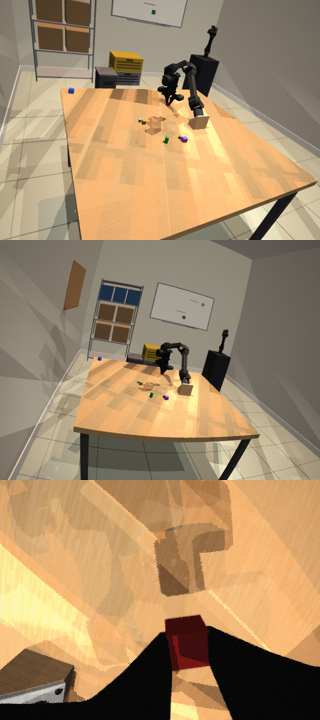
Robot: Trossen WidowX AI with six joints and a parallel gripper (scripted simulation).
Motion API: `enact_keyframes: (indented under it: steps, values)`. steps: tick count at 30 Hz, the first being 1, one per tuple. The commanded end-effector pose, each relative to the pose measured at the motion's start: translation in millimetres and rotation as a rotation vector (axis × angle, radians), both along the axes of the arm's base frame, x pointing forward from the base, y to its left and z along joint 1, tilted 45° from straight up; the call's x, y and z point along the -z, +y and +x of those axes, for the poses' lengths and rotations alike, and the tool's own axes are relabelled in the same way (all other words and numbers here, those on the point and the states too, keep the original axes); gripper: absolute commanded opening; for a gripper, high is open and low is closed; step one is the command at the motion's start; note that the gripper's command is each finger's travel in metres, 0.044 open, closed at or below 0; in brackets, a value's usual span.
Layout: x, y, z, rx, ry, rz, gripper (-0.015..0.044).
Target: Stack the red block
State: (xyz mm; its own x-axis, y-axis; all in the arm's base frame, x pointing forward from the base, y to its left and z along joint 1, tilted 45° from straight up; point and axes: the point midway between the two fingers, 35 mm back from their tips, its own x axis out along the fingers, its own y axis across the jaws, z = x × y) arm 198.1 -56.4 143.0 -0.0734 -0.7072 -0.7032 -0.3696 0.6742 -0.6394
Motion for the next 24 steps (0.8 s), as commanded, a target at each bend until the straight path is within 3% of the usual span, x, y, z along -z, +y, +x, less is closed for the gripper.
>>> enact_keyframes:
  steps: [1, 9, 24]
  values:
    - [-7.0, 8.1, 1.1, 0.007, 0.001, 0.004, 0.0]
    - [-7.0, 9.0, 3.4, 0.006, 0.001, 0.004, 0.0]
    - [15.0, 45.4, 55.5, 0.003, -0.001, 0.016, 0.0]
